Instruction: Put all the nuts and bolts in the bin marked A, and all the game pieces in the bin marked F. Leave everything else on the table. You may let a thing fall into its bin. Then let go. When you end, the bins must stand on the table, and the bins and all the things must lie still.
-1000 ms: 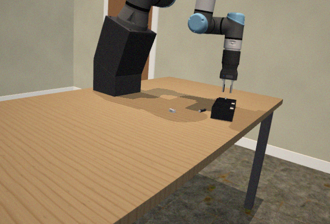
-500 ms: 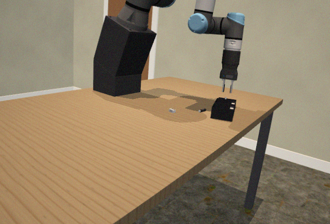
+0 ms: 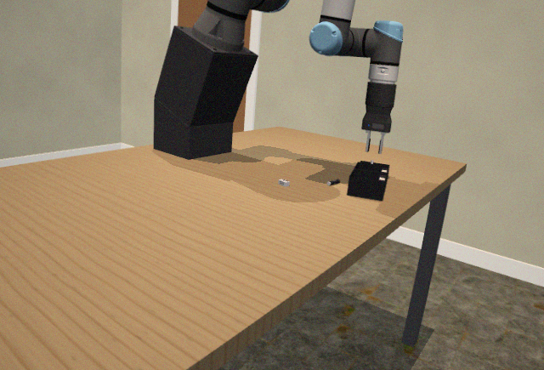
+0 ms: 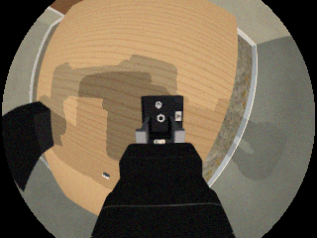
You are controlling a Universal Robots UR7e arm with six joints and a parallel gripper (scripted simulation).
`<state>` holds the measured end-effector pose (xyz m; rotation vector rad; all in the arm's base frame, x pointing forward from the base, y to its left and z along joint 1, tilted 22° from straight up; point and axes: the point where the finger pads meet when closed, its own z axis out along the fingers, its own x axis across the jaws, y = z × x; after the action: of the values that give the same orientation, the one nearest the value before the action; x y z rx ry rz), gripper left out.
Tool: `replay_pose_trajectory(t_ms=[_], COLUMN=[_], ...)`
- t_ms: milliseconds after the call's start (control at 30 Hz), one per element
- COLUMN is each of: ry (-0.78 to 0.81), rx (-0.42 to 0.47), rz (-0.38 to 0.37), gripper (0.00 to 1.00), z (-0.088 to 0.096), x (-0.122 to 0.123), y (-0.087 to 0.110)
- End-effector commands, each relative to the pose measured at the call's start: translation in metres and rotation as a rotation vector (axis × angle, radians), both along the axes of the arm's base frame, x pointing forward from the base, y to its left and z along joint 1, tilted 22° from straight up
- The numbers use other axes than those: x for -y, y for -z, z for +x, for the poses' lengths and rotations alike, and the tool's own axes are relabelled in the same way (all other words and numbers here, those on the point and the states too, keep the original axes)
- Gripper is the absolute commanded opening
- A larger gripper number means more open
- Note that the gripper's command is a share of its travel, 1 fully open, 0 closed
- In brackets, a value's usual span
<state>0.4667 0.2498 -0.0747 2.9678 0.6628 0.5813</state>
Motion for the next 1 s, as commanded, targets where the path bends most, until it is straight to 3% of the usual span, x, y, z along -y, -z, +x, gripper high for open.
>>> replay_pose_trajectory(t_ms=[0,100,133,967], ry=[-0.001,-0.001,-0.002,-0.002], rx=[0.000,0.000,-0.002,-0.002], rz=[0.000,0.000,-0.001,-0.001], gripper=[0.62,0.62,1.00,1.00], z=[-0.001,-0.001,-0.005,-0.039], x=[-0.001,-0.001,-0.001,0.002], y=[0.000,0.000,-0.003,-0.088])
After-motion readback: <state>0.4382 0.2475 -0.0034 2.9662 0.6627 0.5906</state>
